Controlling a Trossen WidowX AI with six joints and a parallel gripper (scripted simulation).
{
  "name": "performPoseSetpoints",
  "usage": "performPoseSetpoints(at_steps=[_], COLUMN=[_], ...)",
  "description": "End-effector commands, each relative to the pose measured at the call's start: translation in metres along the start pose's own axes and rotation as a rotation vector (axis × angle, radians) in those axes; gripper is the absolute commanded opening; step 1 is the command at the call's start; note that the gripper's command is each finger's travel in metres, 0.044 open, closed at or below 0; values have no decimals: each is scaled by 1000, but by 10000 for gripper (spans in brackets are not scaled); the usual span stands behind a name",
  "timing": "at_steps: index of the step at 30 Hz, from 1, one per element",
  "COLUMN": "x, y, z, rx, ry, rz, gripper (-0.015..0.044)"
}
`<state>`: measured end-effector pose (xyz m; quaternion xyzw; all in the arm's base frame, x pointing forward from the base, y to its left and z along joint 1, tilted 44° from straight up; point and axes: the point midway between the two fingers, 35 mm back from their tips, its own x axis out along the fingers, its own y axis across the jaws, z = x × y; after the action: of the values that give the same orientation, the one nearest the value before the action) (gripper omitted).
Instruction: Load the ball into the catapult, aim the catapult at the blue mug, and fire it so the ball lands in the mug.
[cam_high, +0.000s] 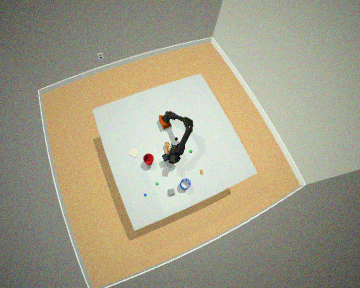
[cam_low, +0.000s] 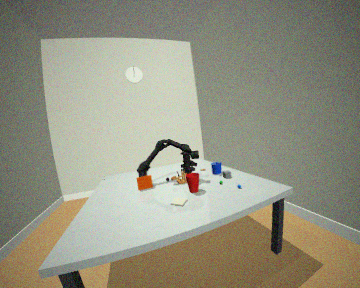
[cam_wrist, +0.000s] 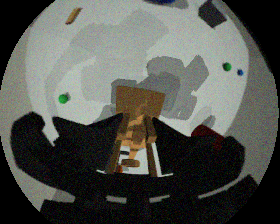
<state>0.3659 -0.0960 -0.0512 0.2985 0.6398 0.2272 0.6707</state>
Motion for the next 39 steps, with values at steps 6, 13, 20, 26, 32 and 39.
performPoseSetpoints(at_steps=[6, 13, 20, 26, 32, 39], x=[-1, -1, -21, -98, -91, -68], y=[0, 0, -1, -1, -3, -2], z=[0, 0, 3, -1, 1, -2], rx=[-2, -2, -1, 1, 6, 7], ry=[-2, -2, -2, 0, -12, -14], rz=[0, 0, -3, -4, -3, 0], gripper=[53, 236, 420, 440, 440, 440])
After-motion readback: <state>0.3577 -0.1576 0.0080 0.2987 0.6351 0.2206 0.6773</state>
